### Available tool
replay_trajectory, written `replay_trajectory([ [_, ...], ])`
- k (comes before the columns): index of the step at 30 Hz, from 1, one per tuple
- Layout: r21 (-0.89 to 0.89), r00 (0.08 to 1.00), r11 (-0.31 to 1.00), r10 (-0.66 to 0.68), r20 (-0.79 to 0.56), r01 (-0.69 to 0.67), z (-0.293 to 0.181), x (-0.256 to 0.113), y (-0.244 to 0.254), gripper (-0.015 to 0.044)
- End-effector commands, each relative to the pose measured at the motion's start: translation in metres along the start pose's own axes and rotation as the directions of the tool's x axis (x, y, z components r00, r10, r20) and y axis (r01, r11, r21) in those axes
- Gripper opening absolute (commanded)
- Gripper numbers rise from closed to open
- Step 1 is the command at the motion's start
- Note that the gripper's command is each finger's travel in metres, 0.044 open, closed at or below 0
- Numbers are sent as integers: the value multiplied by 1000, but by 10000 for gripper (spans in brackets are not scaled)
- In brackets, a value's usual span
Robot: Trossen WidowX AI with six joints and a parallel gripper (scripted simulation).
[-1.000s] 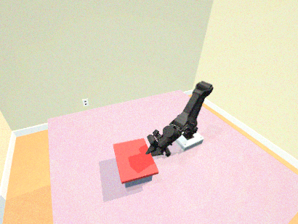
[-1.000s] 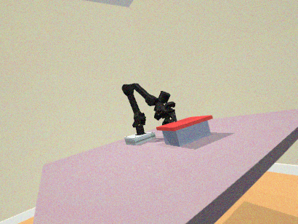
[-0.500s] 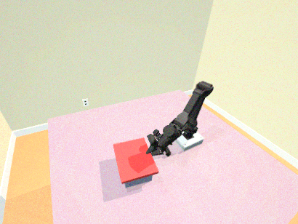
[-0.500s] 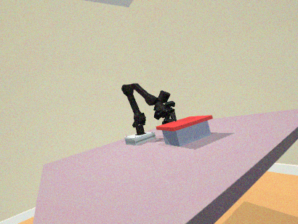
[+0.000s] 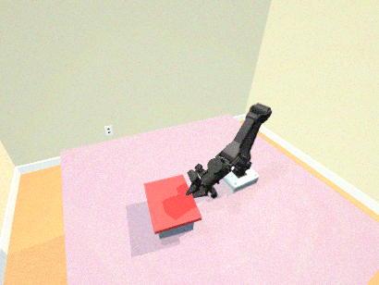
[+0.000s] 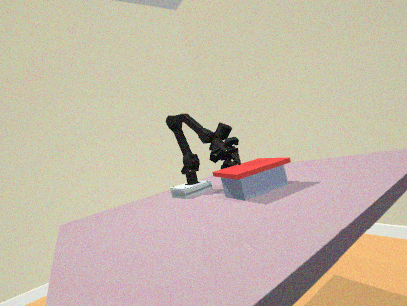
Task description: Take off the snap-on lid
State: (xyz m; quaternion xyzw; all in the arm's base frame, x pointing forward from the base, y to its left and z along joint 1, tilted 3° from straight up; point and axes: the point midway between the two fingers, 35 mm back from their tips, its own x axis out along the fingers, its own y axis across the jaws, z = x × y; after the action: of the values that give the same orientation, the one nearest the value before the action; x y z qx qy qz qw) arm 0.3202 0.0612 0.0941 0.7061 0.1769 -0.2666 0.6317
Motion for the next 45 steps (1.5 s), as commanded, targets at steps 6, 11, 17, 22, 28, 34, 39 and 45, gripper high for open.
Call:
replay_trajectory([
  [6,1,1000,1000,1,1,-1,0,-2,2,0],
  [11,1,1000,1000,1,1,-1,0,-2,3,0],
  [17,1,1000,1000,1,1,-1,0,-3,4,0],
  [22,1,1000,1000,1,1,-1,0,-4,4,0],
  [28,0,1000,1000,1,1,-1,0,-3,4,0],
  [34,0,1000,1000,1,1,-1,0,-3,4,0],
  [39,0,1000,1000,1,1,-1,0,-2,5,0],
  [45,0,1000,1000,1,1,-1,0,-2,5,0],
])
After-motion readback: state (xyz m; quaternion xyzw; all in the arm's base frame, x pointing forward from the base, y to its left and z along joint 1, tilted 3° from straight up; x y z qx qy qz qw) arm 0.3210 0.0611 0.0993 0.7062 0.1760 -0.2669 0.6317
